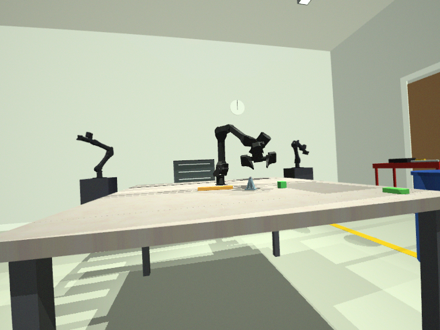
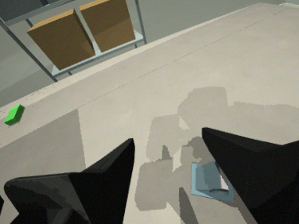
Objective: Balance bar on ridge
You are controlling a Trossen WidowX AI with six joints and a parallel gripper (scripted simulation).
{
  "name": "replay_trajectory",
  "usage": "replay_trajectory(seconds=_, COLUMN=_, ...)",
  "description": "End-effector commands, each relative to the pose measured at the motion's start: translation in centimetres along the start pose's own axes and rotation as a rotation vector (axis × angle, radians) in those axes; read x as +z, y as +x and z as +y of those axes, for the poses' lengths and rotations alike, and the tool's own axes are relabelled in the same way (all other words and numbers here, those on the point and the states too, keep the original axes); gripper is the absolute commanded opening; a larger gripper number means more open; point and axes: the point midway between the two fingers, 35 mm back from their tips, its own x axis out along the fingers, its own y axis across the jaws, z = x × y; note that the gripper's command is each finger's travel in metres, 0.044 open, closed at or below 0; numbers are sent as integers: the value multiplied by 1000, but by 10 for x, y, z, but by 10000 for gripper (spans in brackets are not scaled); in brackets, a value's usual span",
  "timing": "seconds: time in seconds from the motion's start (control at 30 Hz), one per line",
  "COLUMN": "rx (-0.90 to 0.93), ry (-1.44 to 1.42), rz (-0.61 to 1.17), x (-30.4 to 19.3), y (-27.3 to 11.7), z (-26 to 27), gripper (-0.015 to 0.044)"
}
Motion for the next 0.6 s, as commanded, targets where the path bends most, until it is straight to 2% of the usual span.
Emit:
replay_trajectory(seconds=0.0, rx=-25, ry=-127, rz=43, x=5, y=8, z=-15, gripper=315)
replay_trajectory(seconds=0.57, rx=-79, ry=-575, rz=251, x=10, y=30, z=-78, gripper=315)
